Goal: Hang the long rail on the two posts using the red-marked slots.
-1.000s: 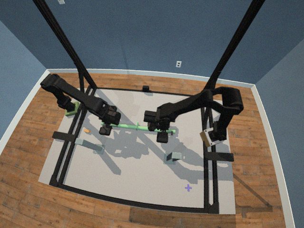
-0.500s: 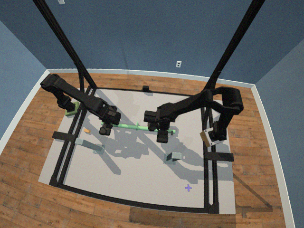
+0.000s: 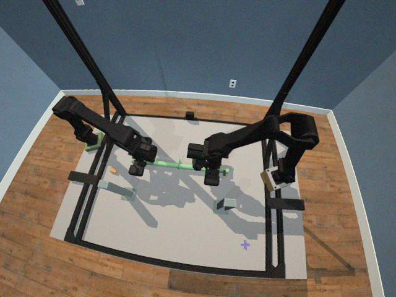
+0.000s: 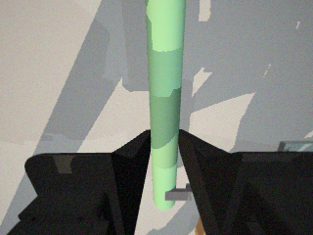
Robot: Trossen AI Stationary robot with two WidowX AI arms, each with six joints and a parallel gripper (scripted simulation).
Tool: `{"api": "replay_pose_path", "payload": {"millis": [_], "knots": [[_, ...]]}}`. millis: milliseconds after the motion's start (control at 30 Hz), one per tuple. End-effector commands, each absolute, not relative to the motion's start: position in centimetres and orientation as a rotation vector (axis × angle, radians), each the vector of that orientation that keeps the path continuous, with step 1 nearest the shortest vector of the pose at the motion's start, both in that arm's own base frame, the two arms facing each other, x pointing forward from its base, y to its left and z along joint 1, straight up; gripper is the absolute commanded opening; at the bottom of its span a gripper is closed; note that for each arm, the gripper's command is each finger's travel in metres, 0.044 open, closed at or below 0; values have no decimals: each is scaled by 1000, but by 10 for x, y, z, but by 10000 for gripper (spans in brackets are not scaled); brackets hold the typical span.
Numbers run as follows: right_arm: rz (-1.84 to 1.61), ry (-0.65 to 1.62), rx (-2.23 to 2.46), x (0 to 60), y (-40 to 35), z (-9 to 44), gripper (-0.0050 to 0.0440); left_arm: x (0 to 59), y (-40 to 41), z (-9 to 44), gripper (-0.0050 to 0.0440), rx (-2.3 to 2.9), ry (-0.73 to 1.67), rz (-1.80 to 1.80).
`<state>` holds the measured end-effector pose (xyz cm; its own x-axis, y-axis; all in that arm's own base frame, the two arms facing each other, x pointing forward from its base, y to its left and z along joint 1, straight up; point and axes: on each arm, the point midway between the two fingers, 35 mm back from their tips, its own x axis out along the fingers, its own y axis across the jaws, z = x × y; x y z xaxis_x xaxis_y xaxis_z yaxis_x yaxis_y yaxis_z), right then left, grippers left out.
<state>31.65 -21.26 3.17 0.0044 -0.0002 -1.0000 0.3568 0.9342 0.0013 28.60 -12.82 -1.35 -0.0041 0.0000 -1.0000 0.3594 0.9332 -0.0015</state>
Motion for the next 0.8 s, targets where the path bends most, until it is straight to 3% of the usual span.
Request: {"api": "replay_pose_path", "payload": {"millis": [0,767], "knots": [[-285,1548,286,316,-213,50,0,287,-128,5,0,288,1552,-288],[-285,1548,286,315,-213,62,0,287,-128,16,0,288,1552,-288]]}}
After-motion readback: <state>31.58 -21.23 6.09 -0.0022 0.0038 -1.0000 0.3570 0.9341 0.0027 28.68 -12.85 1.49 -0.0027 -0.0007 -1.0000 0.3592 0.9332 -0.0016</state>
